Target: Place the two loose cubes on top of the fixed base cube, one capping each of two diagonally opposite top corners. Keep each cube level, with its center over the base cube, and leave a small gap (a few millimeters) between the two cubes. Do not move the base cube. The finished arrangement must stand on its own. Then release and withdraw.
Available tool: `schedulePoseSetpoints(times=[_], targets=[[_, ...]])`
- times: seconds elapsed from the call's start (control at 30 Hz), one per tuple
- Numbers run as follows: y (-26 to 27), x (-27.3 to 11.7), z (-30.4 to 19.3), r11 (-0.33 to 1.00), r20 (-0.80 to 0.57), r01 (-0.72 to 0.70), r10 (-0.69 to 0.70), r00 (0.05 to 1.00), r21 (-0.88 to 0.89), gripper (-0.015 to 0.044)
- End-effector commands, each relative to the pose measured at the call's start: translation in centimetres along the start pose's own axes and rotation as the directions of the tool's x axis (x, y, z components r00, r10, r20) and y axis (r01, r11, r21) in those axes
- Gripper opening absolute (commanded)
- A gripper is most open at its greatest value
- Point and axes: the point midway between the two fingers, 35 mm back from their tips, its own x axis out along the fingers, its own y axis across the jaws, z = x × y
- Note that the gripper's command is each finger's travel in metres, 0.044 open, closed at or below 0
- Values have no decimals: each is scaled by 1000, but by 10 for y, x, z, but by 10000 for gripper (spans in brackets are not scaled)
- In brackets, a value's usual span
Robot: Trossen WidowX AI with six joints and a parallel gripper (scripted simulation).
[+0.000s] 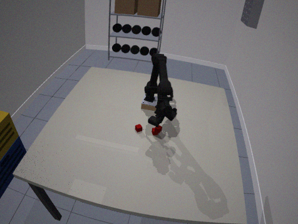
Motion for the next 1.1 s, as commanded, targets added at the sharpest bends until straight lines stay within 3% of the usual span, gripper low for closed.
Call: schedulePoseSetpoints(times=[0.0, 0.1, 0.17, 0.3, 0.47, 0.77, 1.07], targets=[[0, -5, 0, 1000, 6, 8, -8, 1000, -3, 205], [0, -5, 0, 1000, 6, 8, -8, 1000, -3, 205], [-2, -3, -2, 999, 2, 3, -3, 1000, 45, 258], [-9, -9, -16, 953, 1, 4, -5, 1000, 302, 265], [-18, -16, -36, 797, 0, 5, -6, 1000, 604, 265], [-29, -29, -71, 302, -2, 5, -8, 1000, 953, 265], [-35, -42, -107, -303, -5, 2, -9, 1000, 953, 265]])
